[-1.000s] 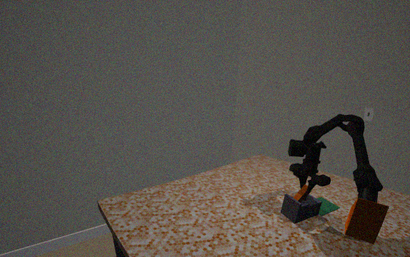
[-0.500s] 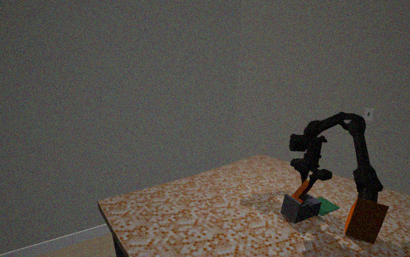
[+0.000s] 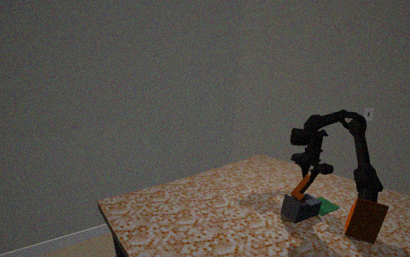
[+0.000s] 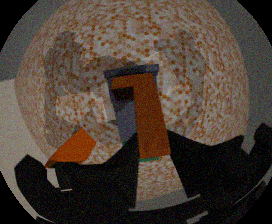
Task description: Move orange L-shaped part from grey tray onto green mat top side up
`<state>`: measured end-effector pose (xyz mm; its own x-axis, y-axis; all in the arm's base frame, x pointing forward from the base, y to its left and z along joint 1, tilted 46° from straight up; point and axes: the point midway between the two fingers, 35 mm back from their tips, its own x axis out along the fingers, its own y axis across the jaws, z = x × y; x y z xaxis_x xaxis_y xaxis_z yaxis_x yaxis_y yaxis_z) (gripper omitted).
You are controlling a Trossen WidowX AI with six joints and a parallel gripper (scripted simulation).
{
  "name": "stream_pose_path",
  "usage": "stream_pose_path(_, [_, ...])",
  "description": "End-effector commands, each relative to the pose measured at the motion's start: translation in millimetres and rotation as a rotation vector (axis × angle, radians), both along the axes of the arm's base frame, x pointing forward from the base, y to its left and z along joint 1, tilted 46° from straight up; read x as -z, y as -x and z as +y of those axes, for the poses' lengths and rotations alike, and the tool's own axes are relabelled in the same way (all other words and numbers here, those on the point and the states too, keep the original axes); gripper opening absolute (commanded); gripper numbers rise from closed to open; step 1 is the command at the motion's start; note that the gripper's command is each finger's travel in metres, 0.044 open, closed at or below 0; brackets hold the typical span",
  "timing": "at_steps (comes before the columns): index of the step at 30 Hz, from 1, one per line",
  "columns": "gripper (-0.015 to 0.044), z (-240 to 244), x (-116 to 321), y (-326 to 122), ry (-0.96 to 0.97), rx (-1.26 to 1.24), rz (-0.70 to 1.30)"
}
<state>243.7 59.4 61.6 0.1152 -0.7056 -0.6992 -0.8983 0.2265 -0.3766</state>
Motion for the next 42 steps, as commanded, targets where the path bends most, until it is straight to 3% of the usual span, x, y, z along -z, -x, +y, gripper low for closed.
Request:
stream_pose_path(1, [0.0,6.6,-5.3,0.6,-0.006,0.002,-0.002])
stream_pose_path(13, [0.0,4.5,-11.3,4.1,-0.006,0.003,-0.002])
stream_pose_path(42, [0.0,-66.7,-70.2,56.6,-0.002,0.003,0.001])
